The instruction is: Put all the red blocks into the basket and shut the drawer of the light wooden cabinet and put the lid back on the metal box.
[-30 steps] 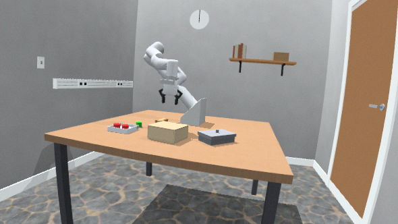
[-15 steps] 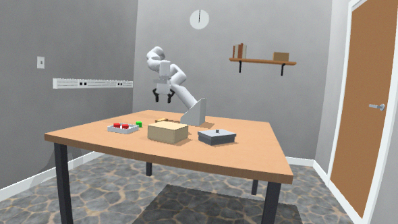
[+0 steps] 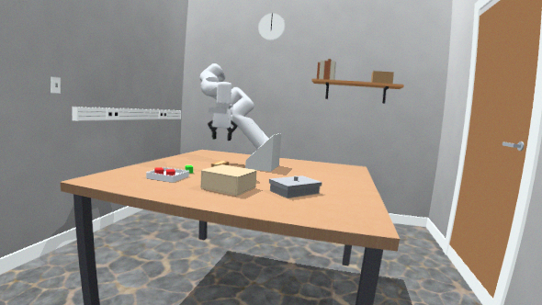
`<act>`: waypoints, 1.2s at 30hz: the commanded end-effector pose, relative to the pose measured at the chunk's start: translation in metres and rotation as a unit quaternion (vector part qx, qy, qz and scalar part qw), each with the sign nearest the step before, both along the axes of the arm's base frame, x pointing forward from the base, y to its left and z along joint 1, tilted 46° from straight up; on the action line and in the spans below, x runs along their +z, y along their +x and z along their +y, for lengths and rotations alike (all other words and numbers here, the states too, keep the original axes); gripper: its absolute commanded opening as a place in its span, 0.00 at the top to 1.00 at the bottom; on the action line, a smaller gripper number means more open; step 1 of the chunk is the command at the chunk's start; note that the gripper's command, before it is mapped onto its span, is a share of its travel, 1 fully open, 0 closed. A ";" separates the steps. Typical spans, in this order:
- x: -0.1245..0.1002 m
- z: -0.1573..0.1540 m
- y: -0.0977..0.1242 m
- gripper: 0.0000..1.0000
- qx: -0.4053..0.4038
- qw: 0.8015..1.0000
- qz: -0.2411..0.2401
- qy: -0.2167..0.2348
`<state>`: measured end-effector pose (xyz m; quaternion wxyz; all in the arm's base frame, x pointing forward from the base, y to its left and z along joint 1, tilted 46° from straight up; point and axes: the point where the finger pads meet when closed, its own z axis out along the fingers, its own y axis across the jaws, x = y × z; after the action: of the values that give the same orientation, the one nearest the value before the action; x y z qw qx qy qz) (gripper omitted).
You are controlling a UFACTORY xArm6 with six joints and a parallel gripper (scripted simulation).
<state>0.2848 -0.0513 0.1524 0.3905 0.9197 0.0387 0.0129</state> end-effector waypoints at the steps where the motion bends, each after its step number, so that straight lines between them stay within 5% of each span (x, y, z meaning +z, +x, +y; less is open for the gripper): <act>1: 0.001 0.001 0.001 0.10 0.000 1.000 -0.001 0.001; 36: -0.002 -0.002 0.001 0.10 0.001 1.000 -0.001 0.001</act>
<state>0.2849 -0.0522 0.1516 0.3904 0.9198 0.0387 0.0131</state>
